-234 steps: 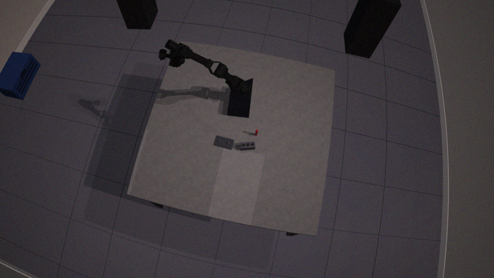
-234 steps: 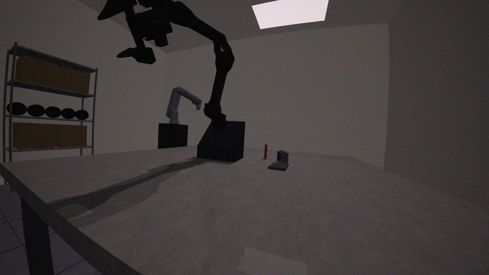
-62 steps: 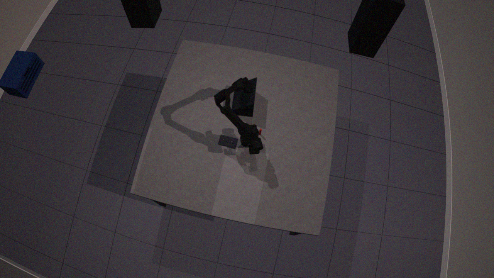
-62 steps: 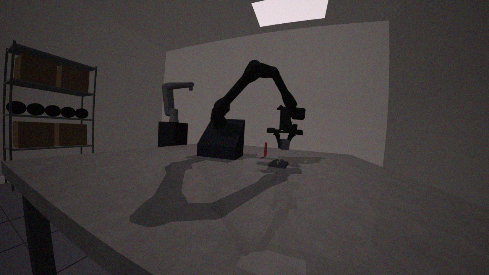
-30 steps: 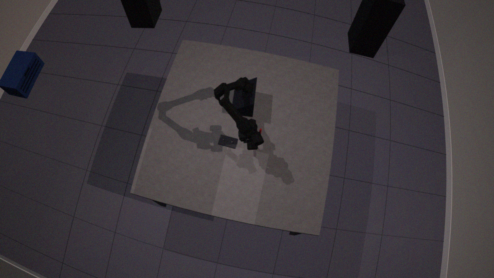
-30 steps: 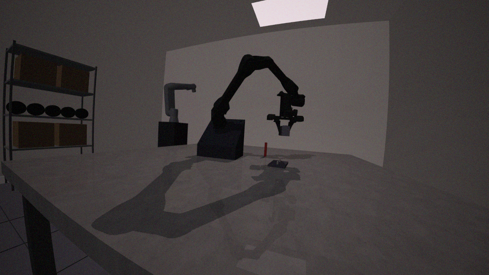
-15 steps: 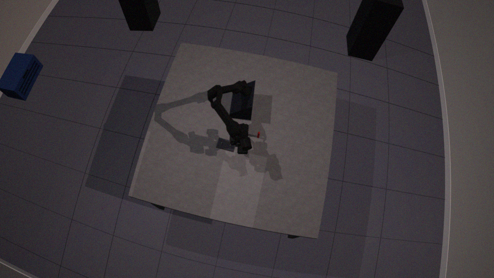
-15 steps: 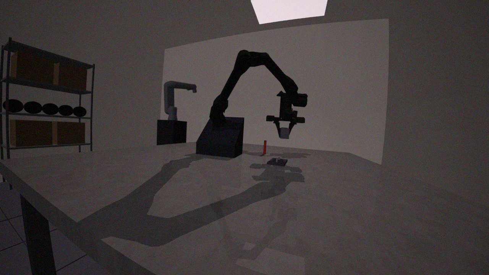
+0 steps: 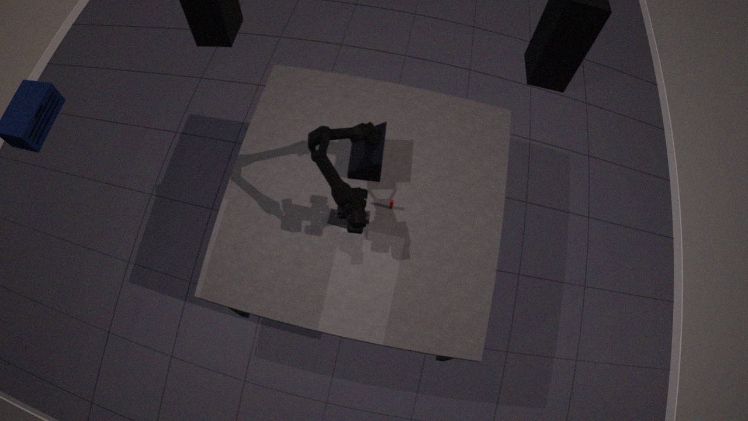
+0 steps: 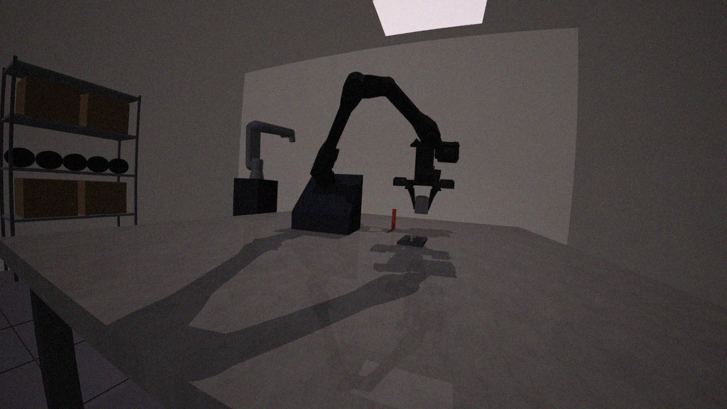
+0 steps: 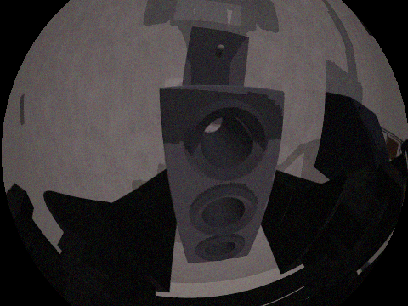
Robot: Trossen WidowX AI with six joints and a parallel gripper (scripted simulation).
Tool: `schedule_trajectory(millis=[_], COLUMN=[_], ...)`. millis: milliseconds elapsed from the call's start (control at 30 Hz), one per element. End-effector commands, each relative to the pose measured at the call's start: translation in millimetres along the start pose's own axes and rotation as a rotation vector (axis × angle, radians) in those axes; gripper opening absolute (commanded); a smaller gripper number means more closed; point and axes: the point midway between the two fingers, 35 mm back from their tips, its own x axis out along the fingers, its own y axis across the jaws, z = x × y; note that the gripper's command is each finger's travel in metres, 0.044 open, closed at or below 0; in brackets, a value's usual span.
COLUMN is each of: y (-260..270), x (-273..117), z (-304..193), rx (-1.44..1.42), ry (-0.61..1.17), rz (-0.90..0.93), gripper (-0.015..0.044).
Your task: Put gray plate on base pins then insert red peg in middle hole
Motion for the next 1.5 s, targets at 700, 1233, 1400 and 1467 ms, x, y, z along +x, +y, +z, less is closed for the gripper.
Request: schedule_trajectory(millis=[700,1233,1400,1467], y=[-17,-17,-17,-17], x=[29,29,29,30], z=[71,72,72,73], rx=[0.14,0.141,0.141,0.141], ry=[-0.037,-0.038,-0.038,-0.038], rz=[0.002,0.002,0.002,0.002], gripper=[0.0,0.0,0.0,0.0])
